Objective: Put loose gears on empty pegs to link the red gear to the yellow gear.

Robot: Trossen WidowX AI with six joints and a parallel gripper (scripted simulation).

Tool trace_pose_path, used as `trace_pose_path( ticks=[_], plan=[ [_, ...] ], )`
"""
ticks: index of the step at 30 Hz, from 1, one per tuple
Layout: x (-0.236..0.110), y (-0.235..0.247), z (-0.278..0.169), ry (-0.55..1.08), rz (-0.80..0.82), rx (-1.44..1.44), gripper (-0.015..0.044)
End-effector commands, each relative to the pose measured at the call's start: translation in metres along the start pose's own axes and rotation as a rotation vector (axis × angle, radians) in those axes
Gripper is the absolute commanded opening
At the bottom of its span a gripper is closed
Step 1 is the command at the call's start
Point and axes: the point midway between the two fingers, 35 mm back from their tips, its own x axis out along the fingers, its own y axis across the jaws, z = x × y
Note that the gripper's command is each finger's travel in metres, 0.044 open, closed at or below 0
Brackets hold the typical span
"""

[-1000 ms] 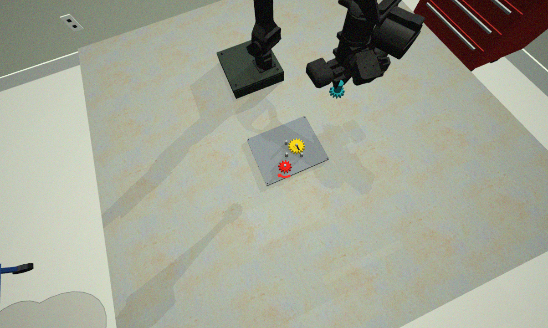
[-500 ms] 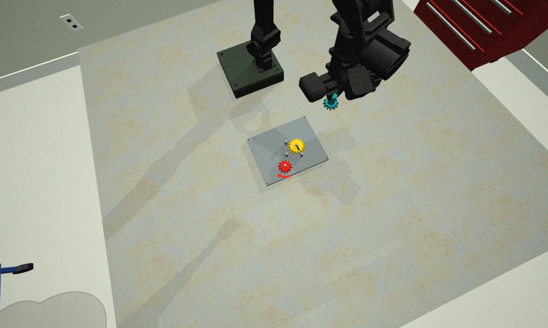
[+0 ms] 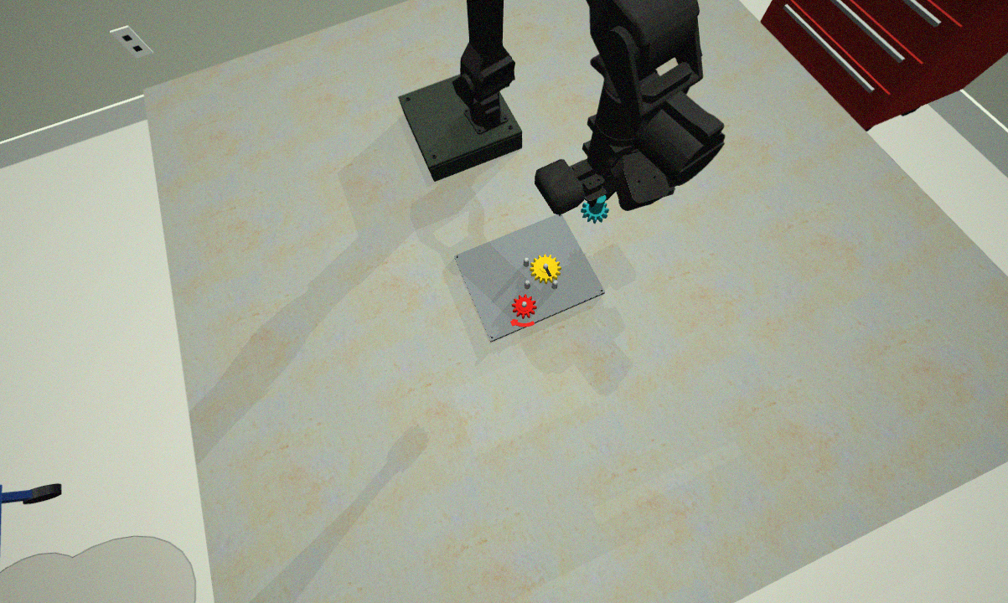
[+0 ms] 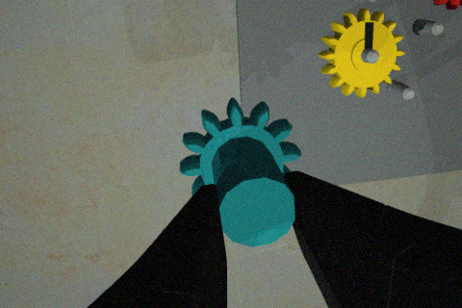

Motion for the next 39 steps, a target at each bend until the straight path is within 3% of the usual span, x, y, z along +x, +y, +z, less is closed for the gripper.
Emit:
trace_pose_path(
  ticks=[1, 39],
  plan=[
    [0.005, -0.01, 0.006, 0.001, -0.004, -0.011, 0.0],
    [0.033, -0.102, 0.027, 0.001, -0.011, -0.064, 0.0]
  ],
)
